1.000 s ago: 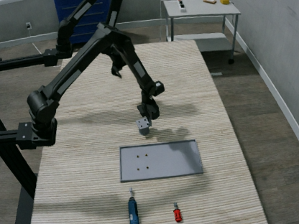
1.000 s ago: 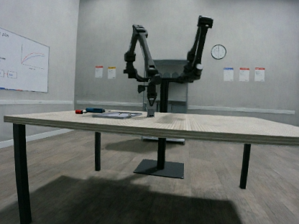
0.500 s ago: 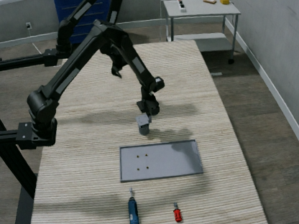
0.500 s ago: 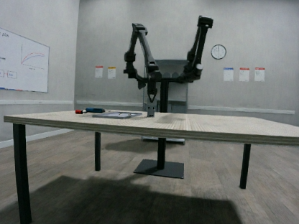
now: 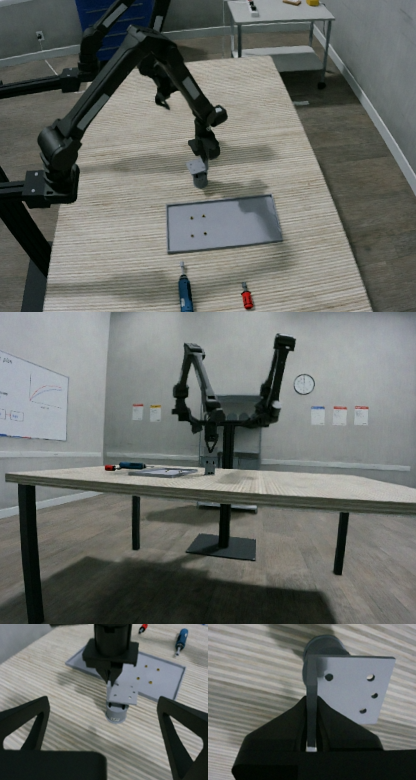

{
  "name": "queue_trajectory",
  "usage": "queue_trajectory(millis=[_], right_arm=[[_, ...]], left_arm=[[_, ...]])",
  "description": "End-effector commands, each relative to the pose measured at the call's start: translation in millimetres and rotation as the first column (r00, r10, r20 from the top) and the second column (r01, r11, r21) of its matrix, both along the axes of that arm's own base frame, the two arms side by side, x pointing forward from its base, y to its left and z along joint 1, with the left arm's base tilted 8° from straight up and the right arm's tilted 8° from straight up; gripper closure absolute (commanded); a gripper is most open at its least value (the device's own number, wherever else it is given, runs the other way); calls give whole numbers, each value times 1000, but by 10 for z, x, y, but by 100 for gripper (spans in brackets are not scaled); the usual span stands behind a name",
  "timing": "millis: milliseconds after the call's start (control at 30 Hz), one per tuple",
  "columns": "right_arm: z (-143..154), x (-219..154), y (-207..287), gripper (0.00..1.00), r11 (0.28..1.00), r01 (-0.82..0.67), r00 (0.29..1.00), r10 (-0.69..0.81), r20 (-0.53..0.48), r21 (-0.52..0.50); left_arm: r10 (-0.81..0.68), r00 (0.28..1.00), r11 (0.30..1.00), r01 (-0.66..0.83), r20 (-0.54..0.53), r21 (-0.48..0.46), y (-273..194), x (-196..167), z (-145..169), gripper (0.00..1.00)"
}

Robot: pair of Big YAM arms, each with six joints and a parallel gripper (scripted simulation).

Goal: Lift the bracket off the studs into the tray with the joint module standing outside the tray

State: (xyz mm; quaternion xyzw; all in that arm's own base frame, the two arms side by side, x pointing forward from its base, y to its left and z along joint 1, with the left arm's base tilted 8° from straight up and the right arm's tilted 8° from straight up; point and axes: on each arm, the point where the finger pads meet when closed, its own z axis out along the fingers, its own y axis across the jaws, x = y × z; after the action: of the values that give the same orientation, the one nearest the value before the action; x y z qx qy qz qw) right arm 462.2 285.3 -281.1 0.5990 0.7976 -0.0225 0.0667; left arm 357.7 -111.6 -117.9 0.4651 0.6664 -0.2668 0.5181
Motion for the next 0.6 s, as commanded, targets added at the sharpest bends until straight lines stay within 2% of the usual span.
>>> queue_trajectory(millis=[0, 133, 200, 367, 567], right_arm=[[328, 218, 136, 100, 999, 10, 999, -12, 49, 32], [403, 542, -65, 100, 999, -24, 997, 20, 74, 49], [403, 542, -65, 100, 999, -24, 997, 20, 74, 49], [44, 817, -941, 100, 995, 87, 995, -90, 52, 47], [-178, 1038, -1811, 100, 974, 218, 973, -222, 62, 55]], left_arm=[[-16, 999, 1000, 16, -38, -13, -281, 28, 49, 0], [22, 997, 999, -20, -70, 34, -739, 125, 40, 0], [22, 997, 999, -20, -70, 34, -739, 125, 40, 0], [94, 994, 993, -89, -63, 79, -1349, 117, 54, 0], [179, 984, 983, -178, -25, 48, -1991, -8, 231, 0]])
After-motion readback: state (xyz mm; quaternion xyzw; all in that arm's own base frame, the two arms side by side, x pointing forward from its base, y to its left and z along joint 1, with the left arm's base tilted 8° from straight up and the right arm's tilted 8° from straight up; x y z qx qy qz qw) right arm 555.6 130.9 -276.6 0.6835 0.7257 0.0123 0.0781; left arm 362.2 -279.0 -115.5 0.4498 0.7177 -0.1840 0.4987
